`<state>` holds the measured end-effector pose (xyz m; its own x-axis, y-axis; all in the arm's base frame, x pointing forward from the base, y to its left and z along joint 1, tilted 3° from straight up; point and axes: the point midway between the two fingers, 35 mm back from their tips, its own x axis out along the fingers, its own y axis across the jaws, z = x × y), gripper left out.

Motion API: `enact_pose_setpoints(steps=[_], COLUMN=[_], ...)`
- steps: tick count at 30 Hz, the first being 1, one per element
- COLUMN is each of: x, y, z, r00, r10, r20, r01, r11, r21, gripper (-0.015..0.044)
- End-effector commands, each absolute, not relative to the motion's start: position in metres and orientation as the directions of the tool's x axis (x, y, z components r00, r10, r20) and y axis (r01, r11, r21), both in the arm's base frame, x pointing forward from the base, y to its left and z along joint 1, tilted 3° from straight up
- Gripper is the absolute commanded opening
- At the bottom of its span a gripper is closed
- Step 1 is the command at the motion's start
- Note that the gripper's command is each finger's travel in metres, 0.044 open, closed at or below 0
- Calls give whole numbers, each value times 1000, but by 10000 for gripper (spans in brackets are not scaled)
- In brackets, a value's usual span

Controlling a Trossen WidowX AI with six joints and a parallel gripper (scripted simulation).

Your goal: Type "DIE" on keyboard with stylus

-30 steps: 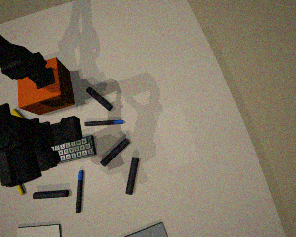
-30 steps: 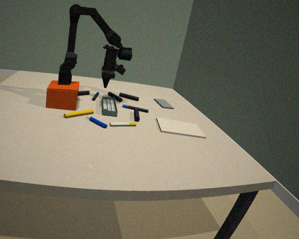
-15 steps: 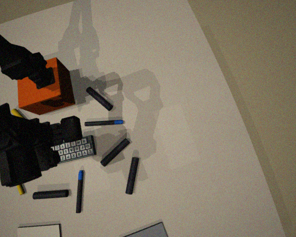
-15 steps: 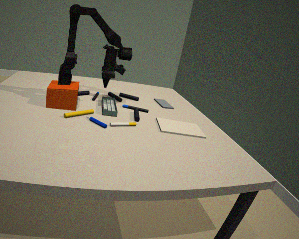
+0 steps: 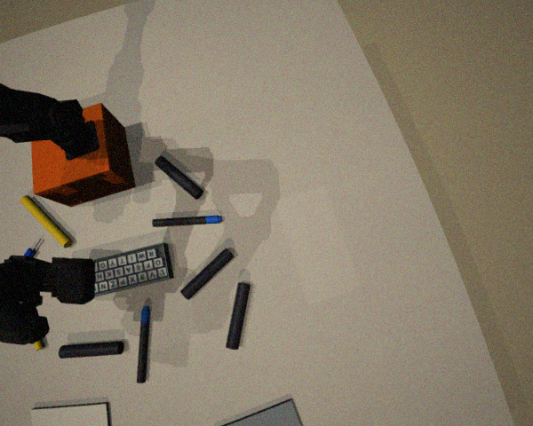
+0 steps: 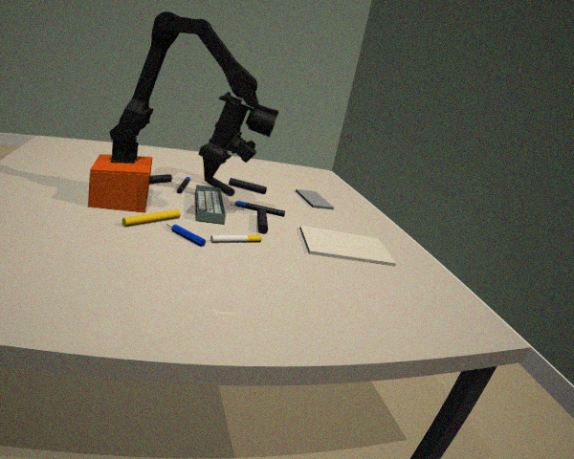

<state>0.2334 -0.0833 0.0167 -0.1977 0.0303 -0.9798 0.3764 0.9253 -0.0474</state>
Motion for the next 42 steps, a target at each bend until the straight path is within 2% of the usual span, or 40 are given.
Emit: enact_pose_setpoints(steps=[1,9,12,42], x=[222,174,165,166], y=[-143,-232,-246,-249], z=[10,-2,-4,-22], r00=[-278,-341,-338,-338], r10=[94,319,363,365], r20=[-956,-884,-868,-867], r01=[516,745,779,781], r11=[854,666,626,623], r21=[-66,-48,-42,-41], gripper=[150,150,150,150])
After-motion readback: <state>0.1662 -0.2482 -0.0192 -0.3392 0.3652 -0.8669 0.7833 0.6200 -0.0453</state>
